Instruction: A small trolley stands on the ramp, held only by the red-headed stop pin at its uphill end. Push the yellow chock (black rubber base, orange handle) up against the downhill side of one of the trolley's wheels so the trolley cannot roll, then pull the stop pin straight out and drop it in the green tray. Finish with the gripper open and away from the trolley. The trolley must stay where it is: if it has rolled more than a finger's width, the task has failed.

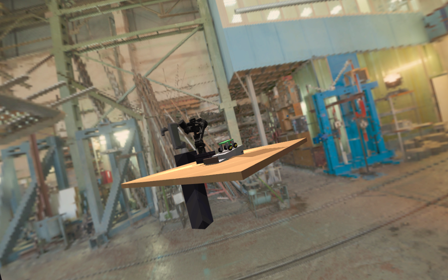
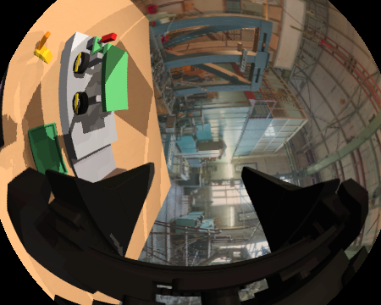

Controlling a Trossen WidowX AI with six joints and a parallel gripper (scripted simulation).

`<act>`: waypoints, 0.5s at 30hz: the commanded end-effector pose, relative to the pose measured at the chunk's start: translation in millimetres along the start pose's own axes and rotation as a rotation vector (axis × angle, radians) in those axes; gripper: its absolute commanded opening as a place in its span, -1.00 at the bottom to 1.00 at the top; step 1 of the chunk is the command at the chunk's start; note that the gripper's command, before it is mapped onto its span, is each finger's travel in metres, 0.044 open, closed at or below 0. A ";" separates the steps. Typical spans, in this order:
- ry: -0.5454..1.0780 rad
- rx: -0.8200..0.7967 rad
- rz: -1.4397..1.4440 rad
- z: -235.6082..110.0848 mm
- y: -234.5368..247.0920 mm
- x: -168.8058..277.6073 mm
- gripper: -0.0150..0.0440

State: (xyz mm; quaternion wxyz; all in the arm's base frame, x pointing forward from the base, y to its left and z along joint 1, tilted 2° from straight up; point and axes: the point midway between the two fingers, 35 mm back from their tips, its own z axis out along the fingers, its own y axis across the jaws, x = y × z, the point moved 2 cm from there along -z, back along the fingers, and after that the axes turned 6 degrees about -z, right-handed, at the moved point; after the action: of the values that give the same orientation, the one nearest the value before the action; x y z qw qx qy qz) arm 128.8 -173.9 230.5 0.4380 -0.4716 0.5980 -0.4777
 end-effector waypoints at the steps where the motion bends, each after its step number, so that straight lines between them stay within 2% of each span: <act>1: -0.002 -0.002 0.009 0.5 0.2 -0.2 0.78; 8: -0.061 -0.089 0.346 20.8 7.5 -10.6 0.15; 15: -0.092 -0.215 0.704 41.6 16.8 -25.5 0.15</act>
State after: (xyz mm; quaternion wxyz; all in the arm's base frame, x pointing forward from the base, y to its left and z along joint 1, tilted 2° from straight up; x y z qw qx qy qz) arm 163.0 -158.5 213.6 0.5400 -0.3395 0.7223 -0.2672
